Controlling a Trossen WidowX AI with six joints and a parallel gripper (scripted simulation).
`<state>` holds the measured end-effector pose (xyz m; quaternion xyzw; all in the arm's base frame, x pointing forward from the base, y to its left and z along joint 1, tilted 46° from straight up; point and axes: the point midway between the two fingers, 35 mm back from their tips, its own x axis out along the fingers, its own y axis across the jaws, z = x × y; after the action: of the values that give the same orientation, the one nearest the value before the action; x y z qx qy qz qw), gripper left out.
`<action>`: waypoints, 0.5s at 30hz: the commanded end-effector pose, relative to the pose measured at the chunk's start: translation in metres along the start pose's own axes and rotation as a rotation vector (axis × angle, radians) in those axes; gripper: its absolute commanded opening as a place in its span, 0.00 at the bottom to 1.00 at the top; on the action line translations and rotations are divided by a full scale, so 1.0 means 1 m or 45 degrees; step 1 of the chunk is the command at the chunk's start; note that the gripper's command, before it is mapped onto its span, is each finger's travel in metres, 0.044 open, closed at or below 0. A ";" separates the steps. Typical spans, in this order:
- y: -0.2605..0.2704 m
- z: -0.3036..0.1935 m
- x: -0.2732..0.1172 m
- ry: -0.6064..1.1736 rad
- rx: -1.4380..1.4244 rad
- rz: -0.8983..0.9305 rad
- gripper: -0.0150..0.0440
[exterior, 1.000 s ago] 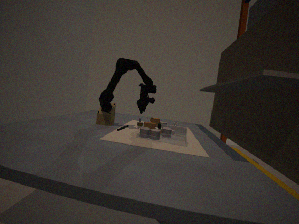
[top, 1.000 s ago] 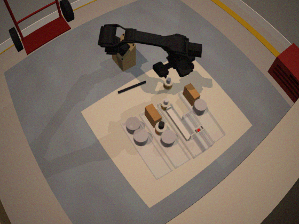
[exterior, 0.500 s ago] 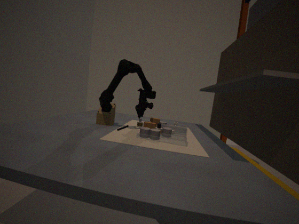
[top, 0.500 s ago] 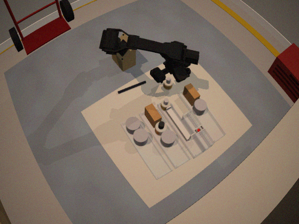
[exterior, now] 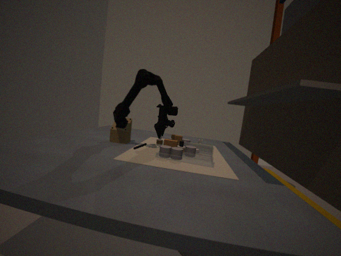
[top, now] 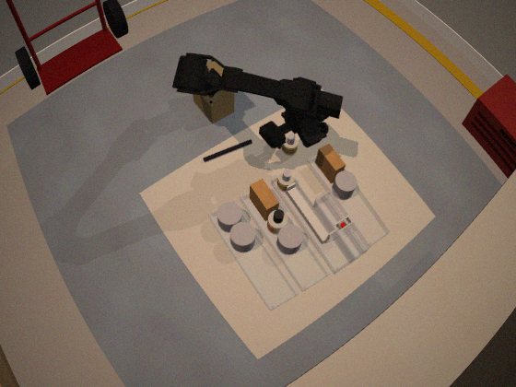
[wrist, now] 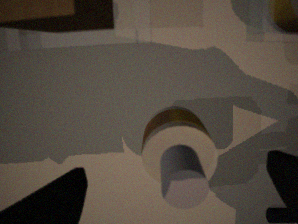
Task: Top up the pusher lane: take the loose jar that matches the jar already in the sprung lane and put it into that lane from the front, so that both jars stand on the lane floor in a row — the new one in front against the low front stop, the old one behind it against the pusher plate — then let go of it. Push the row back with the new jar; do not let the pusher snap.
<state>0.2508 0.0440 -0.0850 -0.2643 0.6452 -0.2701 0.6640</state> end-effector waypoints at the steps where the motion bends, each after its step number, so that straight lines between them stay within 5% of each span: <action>1: -0.002 -0.003 0.009 0.012 -0.011 -0.012 1.00; 15: -0.003 -0.004 0.027 0.012 -0.011 -0.014 0.96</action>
<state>0.2505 0.0273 -0.1007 -0.2649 0.6456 -0.2716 0.6628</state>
